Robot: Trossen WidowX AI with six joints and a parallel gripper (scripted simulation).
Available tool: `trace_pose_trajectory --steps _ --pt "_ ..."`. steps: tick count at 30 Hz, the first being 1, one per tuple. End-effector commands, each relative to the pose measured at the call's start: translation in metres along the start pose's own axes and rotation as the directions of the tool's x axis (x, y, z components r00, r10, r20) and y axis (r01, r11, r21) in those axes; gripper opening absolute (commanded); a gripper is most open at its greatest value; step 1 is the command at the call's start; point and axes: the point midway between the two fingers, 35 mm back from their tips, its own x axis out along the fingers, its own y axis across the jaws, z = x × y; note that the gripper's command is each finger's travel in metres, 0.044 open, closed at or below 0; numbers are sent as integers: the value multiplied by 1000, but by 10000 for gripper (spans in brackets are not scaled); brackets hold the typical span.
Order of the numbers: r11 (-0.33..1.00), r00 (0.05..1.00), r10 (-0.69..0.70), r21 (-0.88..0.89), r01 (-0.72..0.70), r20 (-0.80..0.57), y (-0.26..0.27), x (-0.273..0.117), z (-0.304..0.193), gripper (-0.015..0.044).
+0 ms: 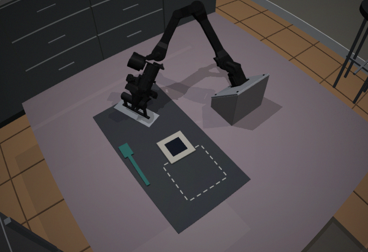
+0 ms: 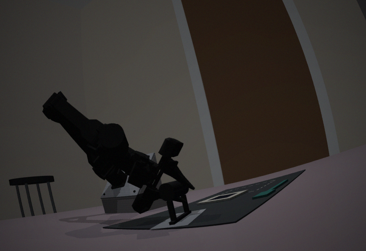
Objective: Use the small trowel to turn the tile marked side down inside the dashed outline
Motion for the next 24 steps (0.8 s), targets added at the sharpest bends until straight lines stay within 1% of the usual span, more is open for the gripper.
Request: trace_pose_trajectory --steps 1,4,16,24 --pt "1000 1000 -1 1 1 1 0 1 0 16" --pt "1000 1000 -1 1 1 1 1 1 0 0" --pt "1000 1000 1 2 -1 -1 46 -38 0 0" --pt "1000 1000 1 2 -1 -1 46 -38 0 0"
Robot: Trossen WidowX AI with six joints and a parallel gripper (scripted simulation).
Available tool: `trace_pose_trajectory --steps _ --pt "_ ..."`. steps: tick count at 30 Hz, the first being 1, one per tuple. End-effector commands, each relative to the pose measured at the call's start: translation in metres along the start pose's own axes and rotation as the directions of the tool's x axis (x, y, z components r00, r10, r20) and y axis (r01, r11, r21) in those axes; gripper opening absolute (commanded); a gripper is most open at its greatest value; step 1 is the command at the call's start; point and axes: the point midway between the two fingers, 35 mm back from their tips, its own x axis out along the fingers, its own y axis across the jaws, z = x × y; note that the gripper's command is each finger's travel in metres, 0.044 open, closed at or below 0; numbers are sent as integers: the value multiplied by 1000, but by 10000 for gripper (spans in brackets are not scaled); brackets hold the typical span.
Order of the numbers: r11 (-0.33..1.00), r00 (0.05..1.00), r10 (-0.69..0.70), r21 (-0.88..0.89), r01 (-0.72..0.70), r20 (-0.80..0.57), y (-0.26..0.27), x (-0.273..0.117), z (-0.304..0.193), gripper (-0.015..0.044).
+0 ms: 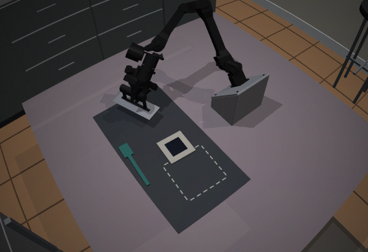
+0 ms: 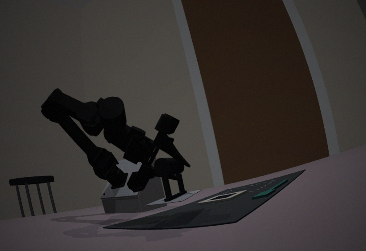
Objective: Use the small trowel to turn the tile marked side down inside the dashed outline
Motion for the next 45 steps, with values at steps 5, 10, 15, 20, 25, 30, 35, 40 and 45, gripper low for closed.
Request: trace_pose_trajectory --steps 5,10,15,20,25,30,35,40,45 --pt "1000 1000 14 -2 -14 13 6 -5 4 0" --pt "1000 999 5 6 -5 41 7 2 -4 0" --pt "1000 997 -7 20 5 82 8 9 -16 0" --pt "999 992 -16 37 12 124 8 14 -28 0" --pt "998 986 -24 57 15 166 8 17 -41 0" --pt "997 978 -30 79 14 209 8 18 -53 0" --pt "995 967 -35 103 10 250 6 18 -66 0" --pt "992 956 -39 129 1 292 4 15 -78 0" --pt "988 942 -42 156 -11 332 1 11 -89 0"
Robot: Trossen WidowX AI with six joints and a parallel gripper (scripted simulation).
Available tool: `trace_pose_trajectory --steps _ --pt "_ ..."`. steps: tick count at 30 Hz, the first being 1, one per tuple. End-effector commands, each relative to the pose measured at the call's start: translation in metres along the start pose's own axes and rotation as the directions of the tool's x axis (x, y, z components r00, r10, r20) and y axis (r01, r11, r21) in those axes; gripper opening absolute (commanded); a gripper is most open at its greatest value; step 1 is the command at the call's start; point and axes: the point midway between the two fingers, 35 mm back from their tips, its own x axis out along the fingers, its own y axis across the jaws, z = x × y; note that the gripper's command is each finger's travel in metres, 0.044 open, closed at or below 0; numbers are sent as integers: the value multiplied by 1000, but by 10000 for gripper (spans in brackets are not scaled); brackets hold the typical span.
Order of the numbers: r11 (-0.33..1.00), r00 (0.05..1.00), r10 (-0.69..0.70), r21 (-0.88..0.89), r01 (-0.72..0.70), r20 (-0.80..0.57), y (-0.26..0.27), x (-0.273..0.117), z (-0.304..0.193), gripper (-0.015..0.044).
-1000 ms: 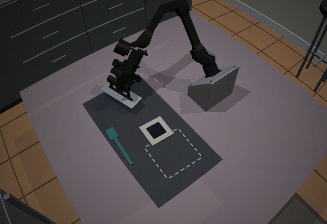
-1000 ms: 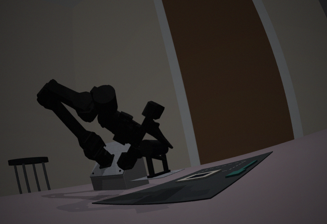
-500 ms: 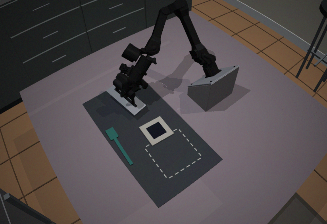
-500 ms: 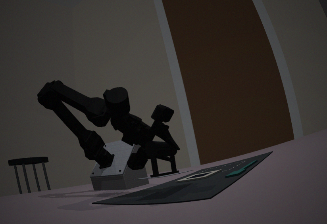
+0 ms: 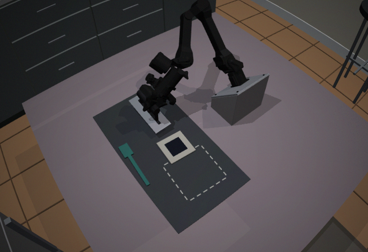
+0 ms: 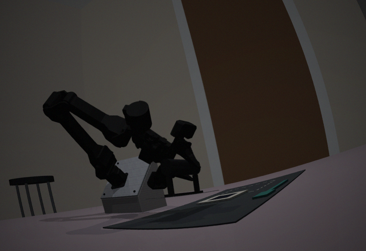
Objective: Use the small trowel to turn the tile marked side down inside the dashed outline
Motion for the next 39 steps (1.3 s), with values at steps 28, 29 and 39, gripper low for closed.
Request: trace_pose_trajectory --steps 28,29,39 --pt "999 998 10 52 -13 69 -28 10 -20 0" --pt "999 998 10 52 -14 69 -29 11 -20 0" --pt "999 998 10 52 -13 69 -33 16 -25 0"
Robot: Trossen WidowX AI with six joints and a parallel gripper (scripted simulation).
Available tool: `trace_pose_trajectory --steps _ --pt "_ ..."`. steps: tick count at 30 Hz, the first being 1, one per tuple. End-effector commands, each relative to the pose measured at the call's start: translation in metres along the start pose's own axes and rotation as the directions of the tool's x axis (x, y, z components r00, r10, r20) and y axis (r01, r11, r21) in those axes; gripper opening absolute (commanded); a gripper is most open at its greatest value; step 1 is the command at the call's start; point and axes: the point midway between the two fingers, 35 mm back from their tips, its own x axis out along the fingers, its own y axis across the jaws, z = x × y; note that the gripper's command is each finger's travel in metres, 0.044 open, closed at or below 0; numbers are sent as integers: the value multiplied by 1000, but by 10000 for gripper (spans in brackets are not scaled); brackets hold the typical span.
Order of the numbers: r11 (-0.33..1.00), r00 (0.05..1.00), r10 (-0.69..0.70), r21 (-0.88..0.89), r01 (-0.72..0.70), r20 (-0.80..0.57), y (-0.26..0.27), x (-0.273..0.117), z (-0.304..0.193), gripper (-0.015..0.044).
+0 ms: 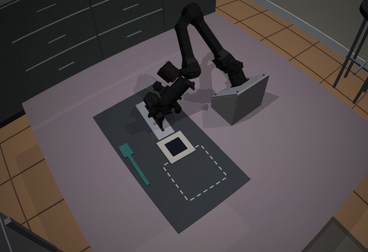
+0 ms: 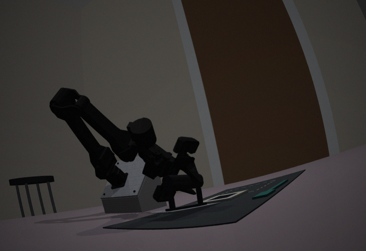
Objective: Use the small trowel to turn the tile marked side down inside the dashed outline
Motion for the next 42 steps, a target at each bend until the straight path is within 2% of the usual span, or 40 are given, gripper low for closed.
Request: trace_pose_trajectory --steps 1,31,42 --pt "1000 1000 7 -6 -7 -9 1 0 -7 0" --pt "1000 1000 7 -4 -7 -10 4 -4 -55 0" --pt "999 999 9 39 -7 -46 10 -8 -53 0"
